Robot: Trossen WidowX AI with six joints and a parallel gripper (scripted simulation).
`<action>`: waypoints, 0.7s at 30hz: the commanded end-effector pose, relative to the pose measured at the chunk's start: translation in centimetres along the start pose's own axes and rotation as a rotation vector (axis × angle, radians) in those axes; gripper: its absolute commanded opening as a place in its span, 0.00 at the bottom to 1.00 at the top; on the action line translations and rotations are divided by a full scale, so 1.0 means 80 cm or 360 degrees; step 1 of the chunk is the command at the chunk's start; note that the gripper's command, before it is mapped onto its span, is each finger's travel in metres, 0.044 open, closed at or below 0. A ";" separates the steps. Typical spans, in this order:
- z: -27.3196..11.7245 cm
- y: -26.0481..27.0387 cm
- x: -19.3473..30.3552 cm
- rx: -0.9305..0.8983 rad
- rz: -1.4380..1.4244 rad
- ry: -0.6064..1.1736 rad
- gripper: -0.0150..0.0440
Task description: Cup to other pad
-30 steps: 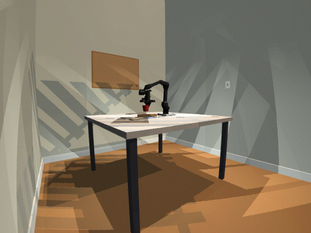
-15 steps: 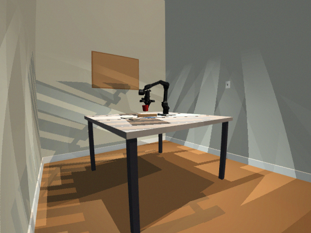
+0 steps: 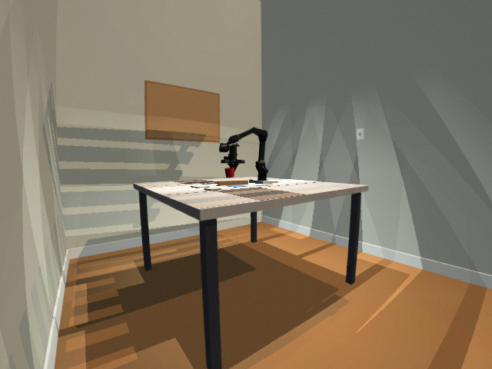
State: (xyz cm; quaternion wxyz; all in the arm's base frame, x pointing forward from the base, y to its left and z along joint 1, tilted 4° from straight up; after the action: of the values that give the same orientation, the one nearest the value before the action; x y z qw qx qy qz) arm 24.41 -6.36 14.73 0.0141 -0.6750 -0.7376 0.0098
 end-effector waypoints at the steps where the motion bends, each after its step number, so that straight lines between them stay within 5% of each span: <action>1: 0.011 -0.001 -0.001 0.0018 -0.0009 -0.0004 0.25; 21: 0.042 -0.002 -0.001 0.0018 -0.0009 -0.0004 0.25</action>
State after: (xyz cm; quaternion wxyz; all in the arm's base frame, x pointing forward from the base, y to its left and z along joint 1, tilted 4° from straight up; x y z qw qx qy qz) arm 24.29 -6.44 12.18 0.0128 -0.6751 -0.7376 0.0092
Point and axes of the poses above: the point midway between the two fingers, 35 mm back from their tips, its own z axis out along the fingers, its own y axis across the jaws, x = y × z, the point moved 6 cm from there along -z, back along the fingers, and after that the axes turned 2 degrees about -z, right-handed, at the moved point
